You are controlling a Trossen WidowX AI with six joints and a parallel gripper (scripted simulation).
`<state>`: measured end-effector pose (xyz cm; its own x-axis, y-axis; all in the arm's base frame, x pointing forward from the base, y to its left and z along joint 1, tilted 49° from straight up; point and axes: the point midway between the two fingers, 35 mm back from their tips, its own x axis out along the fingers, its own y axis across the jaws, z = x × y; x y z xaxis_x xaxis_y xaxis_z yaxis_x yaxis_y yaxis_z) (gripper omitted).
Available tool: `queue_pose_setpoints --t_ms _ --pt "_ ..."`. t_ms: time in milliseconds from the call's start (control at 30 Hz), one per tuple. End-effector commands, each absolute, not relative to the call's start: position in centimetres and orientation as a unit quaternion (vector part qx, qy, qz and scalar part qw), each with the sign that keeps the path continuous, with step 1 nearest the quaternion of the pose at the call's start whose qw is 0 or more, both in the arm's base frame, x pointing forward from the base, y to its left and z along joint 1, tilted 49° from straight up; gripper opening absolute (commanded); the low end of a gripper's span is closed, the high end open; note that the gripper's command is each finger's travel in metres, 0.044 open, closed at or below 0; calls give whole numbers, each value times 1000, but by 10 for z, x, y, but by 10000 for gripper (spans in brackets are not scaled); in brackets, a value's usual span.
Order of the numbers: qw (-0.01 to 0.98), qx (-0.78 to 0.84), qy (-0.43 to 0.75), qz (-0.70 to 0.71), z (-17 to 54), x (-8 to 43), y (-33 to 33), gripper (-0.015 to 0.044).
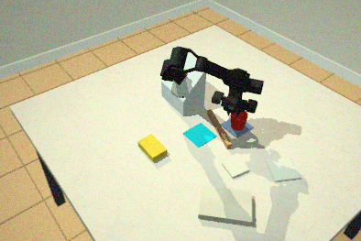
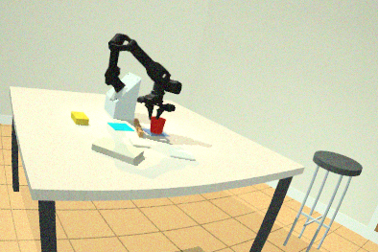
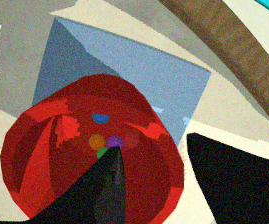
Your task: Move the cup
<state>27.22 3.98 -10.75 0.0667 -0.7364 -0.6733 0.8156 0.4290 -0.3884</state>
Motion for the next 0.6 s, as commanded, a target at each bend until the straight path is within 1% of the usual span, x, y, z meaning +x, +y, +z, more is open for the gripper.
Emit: queue_pose_setpoints --t_ms 0,400,533,567 --pt "727 41 429 -534 -112 270 32 148" --pt "727 40 428 -535 -118 270 25 148" --pt "727 44 428 -535 -117 271 27 43" --pt "727 44 428 -535 -117 271 27 36"
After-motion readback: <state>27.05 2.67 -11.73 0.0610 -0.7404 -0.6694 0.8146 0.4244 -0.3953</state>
